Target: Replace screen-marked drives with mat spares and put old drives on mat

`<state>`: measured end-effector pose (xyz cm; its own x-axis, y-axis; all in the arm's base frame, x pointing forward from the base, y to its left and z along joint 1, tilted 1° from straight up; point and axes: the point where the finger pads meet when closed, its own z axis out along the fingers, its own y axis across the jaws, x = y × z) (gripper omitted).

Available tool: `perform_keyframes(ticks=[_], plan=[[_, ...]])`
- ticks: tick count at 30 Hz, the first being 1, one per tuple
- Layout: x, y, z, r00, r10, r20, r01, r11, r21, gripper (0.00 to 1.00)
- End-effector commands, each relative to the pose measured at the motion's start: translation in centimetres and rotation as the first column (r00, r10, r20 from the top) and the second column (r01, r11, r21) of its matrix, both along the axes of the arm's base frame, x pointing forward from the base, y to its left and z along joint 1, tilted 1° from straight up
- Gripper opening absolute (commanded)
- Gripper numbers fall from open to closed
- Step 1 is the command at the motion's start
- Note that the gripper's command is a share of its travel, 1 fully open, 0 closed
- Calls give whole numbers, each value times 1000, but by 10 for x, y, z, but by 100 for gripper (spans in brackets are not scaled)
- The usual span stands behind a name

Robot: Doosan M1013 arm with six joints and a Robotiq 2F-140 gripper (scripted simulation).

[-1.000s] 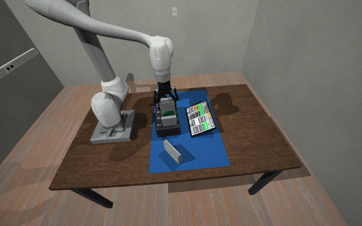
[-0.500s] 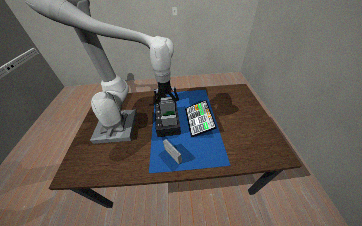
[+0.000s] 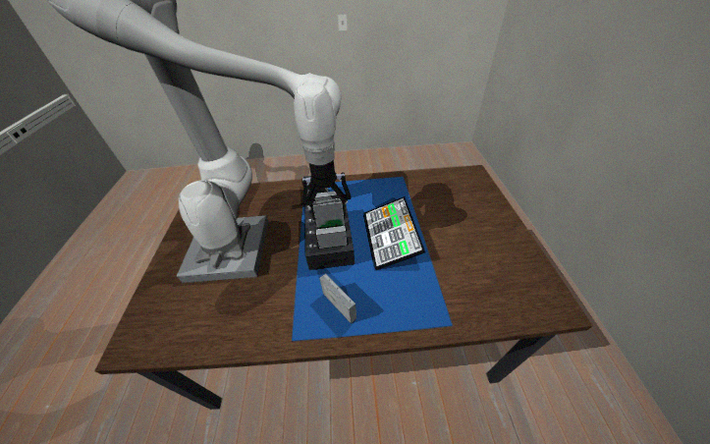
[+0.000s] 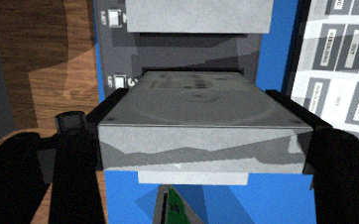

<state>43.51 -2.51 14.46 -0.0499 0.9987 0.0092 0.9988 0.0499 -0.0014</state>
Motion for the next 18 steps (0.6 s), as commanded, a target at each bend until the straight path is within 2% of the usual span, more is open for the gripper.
perform_keyframes(ticks=[1, 18], plan=[[0, 0, -1, 1000, 0, 1, 0, 1000, 0, 10], [0, 0, -6, 1000, 0, 1, 0, 1000, 0, 10]])
